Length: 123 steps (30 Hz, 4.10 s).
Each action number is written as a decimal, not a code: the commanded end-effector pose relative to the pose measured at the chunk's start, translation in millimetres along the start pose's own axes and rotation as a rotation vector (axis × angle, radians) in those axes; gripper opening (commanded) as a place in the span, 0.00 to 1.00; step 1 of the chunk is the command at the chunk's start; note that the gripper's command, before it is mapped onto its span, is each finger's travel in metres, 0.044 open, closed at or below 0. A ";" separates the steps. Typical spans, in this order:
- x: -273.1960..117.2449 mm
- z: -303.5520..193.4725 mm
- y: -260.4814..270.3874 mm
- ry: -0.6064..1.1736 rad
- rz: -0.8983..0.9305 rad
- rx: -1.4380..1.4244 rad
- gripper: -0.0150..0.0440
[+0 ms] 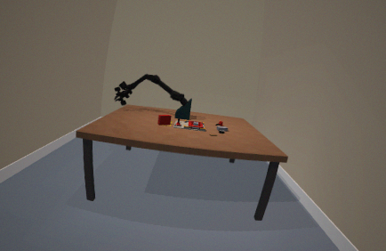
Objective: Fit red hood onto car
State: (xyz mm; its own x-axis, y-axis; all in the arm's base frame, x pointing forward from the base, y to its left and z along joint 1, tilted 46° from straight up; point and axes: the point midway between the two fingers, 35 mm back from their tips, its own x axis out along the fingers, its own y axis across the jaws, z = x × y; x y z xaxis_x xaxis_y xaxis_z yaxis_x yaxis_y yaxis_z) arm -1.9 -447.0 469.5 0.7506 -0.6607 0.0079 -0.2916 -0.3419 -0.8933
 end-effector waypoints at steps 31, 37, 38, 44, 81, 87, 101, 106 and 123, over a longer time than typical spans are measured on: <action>189.3 238.8 41.8 -0.237 0.364 0.327 0.25; 201.9 303.5 61.8 -0.293 0.515 0.302 0.25; 203.1 314.1 64.9 -0.302 0.540 0.290 0.25; 203.6 378.6 82.3 -0.360 0.690 0.191 0.25; 57.7 633.6 105.1 -0.553 1.052 -1.216 0.25; 66.3 630.9 120.8 -0.553 1.052 -1.216 0.25; 77.8 624.6 144.3 -0.551 1.052 -1.217 0.25; 77.0 621.6 144.0 -0.551 1.052 -1.217 0.25; 73.9 610.2 143.0 -0.551 1.052 -1.217 0.25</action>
State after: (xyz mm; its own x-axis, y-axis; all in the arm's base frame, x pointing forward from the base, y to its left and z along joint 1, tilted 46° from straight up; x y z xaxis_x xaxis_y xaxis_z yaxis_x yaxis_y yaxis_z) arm 379.6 -130.4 68.8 -0.0077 -0.7125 -0.7016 -0.8174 -0.3997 0.4148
